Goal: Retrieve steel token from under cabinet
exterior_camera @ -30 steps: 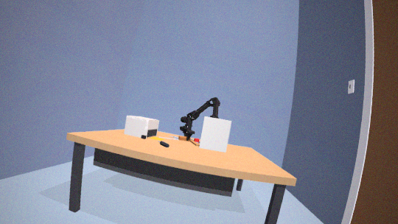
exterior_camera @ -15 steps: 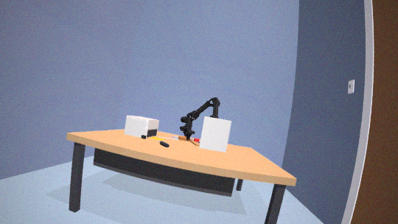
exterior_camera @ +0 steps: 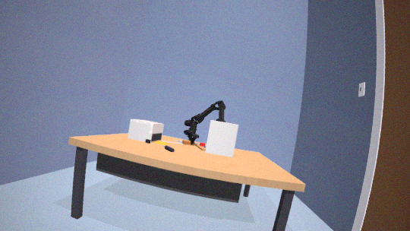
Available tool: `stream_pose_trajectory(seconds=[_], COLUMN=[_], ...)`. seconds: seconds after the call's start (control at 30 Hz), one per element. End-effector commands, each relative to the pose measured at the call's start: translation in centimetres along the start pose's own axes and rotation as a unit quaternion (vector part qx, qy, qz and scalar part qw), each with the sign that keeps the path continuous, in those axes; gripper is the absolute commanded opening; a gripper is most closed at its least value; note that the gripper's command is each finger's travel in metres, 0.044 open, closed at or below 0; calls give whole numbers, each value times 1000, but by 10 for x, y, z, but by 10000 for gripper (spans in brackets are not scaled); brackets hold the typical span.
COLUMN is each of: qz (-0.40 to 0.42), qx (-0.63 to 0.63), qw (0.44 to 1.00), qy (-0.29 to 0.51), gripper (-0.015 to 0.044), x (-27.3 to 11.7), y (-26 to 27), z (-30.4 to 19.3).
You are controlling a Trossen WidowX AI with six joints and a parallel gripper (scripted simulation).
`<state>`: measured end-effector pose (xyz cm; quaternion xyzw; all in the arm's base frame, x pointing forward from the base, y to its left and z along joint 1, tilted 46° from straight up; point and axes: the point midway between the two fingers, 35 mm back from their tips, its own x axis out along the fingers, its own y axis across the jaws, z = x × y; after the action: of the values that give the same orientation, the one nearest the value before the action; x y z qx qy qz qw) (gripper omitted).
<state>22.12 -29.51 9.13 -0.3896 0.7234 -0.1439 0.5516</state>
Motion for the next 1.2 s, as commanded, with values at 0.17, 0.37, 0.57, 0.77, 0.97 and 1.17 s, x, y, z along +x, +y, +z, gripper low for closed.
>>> stream_pose_trajectory(seconds=[0.17, 0.37, 0.57, 0.77, 0.97, 1.17], qz=[-1, -1, 0, 0, 0, 0], qx=[10, 12, 13, 14, 15, 15], qw=[1000, 1000, 1000, 1000, 1000, 1000], qy=[-2, -2, -3, -3, -3, -3], gripper=[0, 0, 0, 0, 0, 0], x=[0, 0, 0, 0, 0, 0], y=[-1, -1, -1, -2, -2, -2], z=[17, 26, 35, 45, 54, 63])
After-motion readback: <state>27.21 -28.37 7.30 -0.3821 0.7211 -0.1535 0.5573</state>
